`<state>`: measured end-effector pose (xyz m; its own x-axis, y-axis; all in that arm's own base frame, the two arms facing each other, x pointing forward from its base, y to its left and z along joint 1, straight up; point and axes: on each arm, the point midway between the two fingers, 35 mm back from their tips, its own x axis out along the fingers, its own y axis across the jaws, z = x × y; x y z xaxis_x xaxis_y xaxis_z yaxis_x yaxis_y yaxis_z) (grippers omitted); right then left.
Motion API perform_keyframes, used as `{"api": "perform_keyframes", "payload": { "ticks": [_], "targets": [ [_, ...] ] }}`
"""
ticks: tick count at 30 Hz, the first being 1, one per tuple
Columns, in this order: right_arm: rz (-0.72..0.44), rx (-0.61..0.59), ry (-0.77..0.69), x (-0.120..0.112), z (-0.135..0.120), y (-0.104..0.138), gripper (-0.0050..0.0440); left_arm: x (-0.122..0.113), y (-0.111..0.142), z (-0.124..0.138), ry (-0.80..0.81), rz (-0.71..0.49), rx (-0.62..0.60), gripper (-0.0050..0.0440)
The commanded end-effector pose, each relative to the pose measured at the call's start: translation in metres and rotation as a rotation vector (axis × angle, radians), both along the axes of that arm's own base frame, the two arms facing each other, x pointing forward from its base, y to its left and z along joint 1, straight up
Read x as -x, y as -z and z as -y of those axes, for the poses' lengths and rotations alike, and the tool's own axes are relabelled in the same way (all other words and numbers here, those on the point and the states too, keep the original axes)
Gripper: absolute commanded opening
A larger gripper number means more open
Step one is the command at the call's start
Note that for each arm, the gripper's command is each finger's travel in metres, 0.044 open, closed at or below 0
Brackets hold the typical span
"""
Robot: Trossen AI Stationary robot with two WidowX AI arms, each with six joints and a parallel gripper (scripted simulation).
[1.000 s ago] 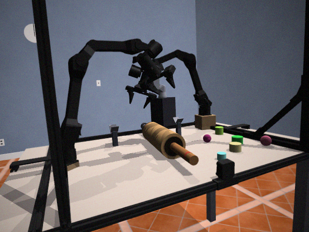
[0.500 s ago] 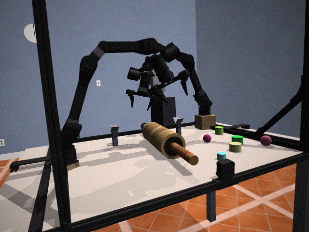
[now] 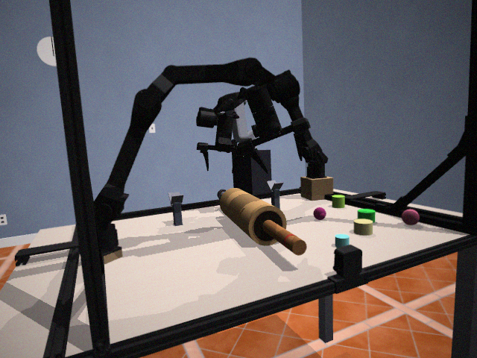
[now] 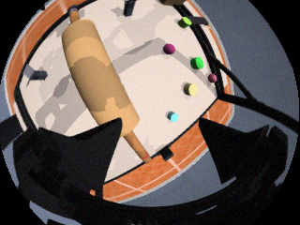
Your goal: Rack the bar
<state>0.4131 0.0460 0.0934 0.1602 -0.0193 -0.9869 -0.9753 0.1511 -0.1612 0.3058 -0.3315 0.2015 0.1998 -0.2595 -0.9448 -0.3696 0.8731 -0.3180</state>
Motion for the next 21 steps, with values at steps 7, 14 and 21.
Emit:
{"api": "perform_keyframes", "payload": {
  "ticks": [7,14,21],
  "targets": [
    [-0.051,0.015,-0.072,0.003,-0.01,0.006,0.044,0.033,0.016,0.024,-0.106,-0.099,-0.039,0.044],
    [-0.081,0.011,-0.106,0.006,-0.015,0.008,0.044,0.059,0.027,0.036,-0.186,-0.158,-0.079,0.044],
    [-0.103,0.008,-0.131,0.007,-0.018,0.01,0.044,0.078,0.034,0.044,-0.246,-0.194,-0.113,0.044]
  ]
}}
